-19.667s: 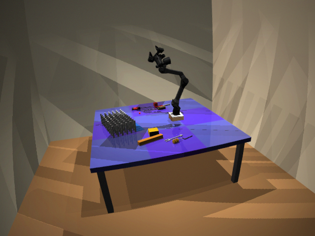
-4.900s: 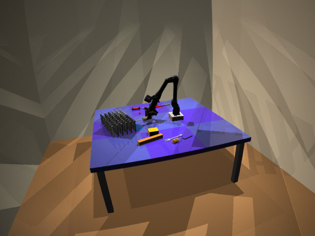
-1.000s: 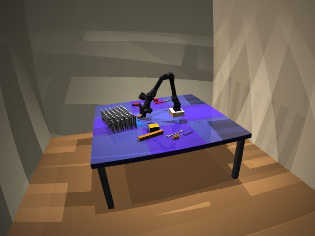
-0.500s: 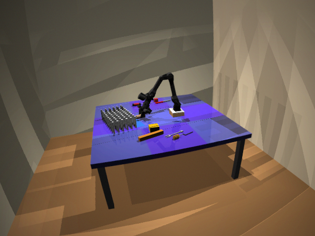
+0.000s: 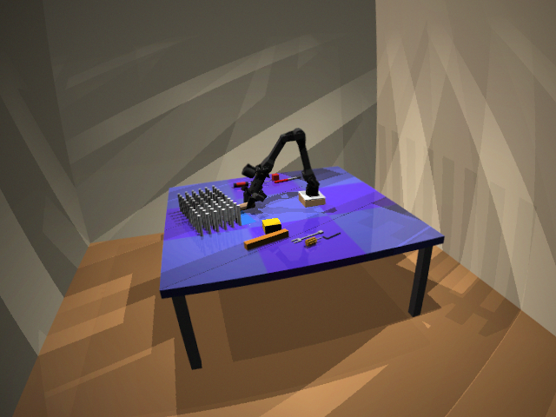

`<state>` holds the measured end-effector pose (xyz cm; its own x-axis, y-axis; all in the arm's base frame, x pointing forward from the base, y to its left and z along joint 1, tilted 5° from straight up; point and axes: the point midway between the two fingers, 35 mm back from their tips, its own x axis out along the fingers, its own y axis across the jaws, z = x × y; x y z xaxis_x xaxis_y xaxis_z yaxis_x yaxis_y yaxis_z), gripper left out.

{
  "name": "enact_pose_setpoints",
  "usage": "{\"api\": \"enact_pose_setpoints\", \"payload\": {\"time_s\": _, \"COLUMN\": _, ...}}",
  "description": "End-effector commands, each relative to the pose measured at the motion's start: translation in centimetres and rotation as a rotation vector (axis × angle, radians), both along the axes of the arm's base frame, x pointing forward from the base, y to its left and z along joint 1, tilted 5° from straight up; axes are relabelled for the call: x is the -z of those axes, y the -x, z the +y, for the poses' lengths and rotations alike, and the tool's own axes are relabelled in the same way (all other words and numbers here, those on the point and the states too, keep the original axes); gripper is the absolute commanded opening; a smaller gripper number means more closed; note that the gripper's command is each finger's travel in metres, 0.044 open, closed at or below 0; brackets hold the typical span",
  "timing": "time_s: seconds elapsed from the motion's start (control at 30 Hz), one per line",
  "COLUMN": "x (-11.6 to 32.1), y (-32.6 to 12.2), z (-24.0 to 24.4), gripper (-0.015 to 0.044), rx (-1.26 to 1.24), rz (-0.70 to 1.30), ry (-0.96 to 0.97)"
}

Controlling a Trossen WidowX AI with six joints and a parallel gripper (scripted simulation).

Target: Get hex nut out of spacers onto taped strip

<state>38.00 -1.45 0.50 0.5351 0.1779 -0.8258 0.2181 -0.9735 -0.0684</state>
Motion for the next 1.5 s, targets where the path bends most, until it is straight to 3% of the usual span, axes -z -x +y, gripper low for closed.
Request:
{"api": "enact_pose_setpoints", "payload": {"time_s": 0.0, "x": -0.4, "y": -0.5, "z": 0.0, "gripper": 0.0000, "rx": 0.003, "rz": -0.012, "ry": 0.001}}
{"api": "enact_pose_setpoints", "payload": {"time_s": 1.47, "x": 1.7, "y": 0.0, "z": -0.3, "gripper": 0.0000, "rx": 0.002, "rz": -0.012, "ry": 0.001}}
